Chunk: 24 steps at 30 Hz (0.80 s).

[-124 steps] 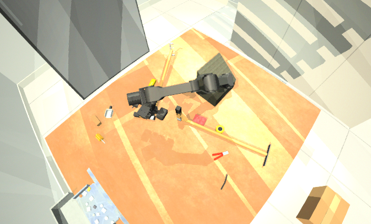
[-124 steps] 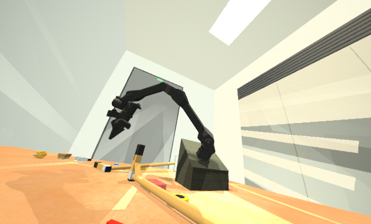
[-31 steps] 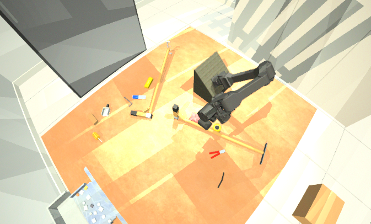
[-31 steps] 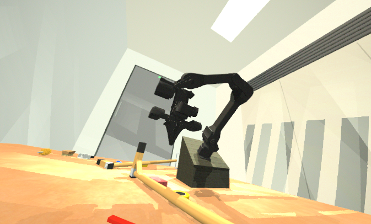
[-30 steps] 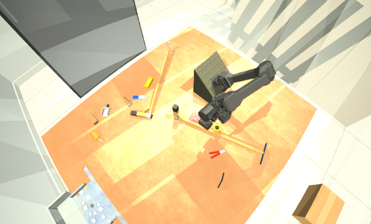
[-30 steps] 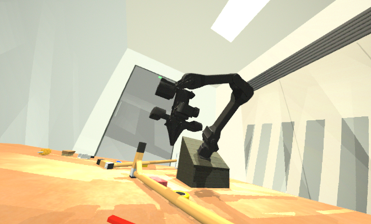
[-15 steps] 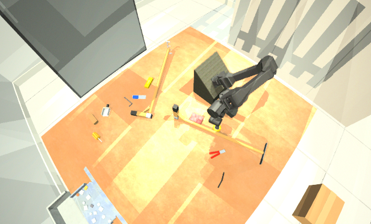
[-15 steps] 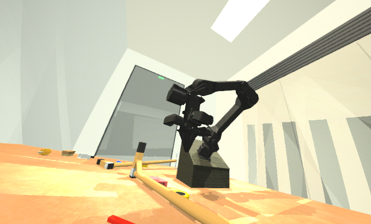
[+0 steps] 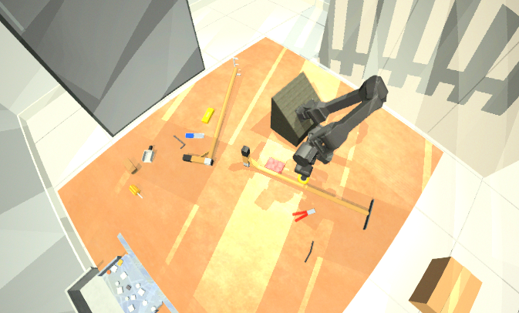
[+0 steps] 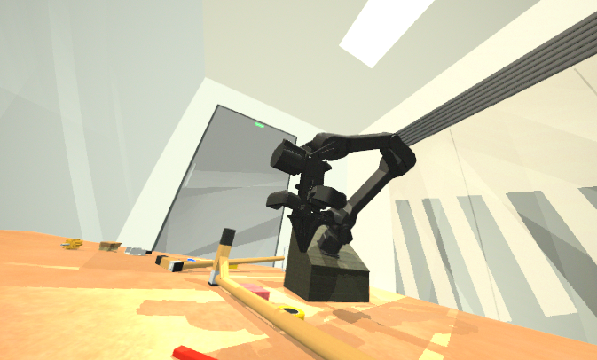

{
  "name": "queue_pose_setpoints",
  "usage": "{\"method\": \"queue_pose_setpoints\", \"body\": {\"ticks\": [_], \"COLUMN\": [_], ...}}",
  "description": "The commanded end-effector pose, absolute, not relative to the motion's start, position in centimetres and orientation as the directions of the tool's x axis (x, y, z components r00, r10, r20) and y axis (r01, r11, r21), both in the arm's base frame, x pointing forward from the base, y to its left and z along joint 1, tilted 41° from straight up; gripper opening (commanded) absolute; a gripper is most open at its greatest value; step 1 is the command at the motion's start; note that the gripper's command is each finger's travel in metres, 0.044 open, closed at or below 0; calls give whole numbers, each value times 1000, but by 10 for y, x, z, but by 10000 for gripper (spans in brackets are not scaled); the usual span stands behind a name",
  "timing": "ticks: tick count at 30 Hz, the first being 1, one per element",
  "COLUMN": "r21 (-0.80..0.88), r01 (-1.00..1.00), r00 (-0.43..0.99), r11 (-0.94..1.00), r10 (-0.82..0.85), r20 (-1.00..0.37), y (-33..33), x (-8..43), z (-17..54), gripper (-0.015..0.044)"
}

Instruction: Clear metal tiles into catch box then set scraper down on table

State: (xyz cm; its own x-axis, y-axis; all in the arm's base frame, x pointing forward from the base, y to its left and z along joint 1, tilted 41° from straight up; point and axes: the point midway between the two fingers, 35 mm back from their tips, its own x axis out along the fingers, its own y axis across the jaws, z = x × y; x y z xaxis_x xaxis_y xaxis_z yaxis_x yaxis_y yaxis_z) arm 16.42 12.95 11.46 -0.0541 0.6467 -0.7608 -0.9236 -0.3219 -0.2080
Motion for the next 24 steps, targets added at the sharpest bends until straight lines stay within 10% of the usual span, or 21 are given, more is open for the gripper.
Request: {"method": "queue_pose_setpoints", "body": {"ticks": [1, 24], "r21": [-201, -202], "r01": [-926, -925], "r00": [-56, -55], "r11": [-321, -322], "r10": [641, 638], "r20": [-765, -768], "y": [134, 167], "x": [166, 167], "z": [107, 68], "gripper": [0, 0]}}
